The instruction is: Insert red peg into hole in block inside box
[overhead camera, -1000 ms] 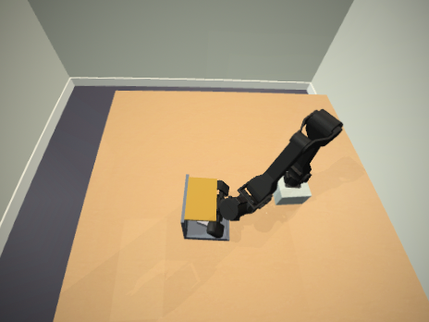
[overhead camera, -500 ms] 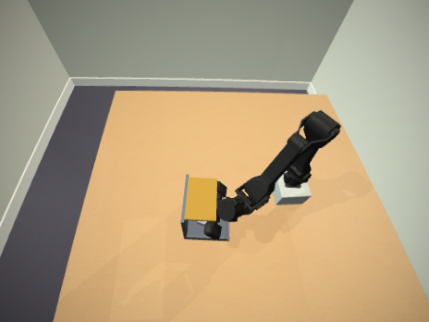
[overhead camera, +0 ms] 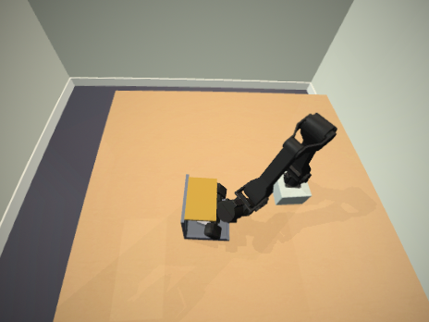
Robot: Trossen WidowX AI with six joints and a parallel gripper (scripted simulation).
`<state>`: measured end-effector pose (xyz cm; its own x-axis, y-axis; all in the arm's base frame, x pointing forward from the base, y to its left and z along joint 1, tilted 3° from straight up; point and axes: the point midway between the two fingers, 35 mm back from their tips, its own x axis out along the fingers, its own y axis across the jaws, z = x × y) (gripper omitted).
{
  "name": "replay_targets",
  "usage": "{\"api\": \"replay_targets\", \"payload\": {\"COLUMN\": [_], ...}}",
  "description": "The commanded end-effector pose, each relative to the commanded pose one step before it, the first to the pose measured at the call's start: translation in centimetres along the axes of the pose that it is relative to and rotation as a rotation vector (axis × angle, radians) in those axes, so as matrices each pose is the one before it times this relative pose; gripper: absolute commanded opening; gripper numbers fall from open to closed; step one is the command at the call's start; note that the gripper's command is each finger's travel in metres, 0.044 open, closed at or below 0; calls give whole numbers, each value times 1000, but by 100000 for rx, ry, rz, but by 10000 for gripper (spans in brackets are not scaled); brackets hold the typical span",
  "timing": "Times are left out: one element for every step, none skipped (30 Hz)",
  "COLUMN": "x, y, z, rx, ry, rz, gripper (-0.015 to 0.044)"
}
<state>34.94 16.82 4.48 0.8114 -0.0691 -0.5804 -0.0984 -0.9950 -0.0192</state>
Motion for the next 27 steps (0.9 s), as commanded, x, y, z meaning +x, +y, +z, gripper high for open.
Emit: {"api": "replay_targets", "payload": {"x": [333, 28, 37, 51, 58, 71, 71, 82, 69, 68, 51, 39, 32, 26, 35, 24, 17, 13, 12, 10, 9, 8, 4, 7, 5, 6, 4], "y": [5, -2, -2, -2, -2, -2, -2, -1, -1, 0, 0, 0, 0, 0, 0, 0, 0, 0, 0, 0, 0, 0, 0, 0, 0, 0, 0], "z": [487, 29, 39, 55, 62, 78, 79, 92, 79, 79, 60, 47, 38, 32, 43, 29, 20, 16, 14, 12, 10, 9, 5, 8, 6, 8, 5], "rx": [-861, 0, 0, 0, -1, -1, -1, -1, -1, -1, -1, -1, 0, 0, -1, 0, 0, 0, 0, 0, 0, 0, 0, 0, 0, 0, 0], "ry": [-682, 0, 0, 0, 0, 0, 0, 0, 0, -1, 0, 0, 0, 0, 0, 0, 0, 0, 0, 0, 0, 0, 0, 0, 0, 0, 0], "rz": [-77, 0, 0, 0, 0, 1, 1, 1, 1, 1, 1, 0, 0, 0, 0, 0, 0, 0, 0, 0, 0, 0, 0, 0, 0, 0, 0], "gripper": [0, 0, 0, 0, 0, 0, 0, 0, 0, 0, 0, 0, 0, 0, 0, 0, 0, 0, 0, 0, 0, 0, 0, 0, 0, 0, 0]}}
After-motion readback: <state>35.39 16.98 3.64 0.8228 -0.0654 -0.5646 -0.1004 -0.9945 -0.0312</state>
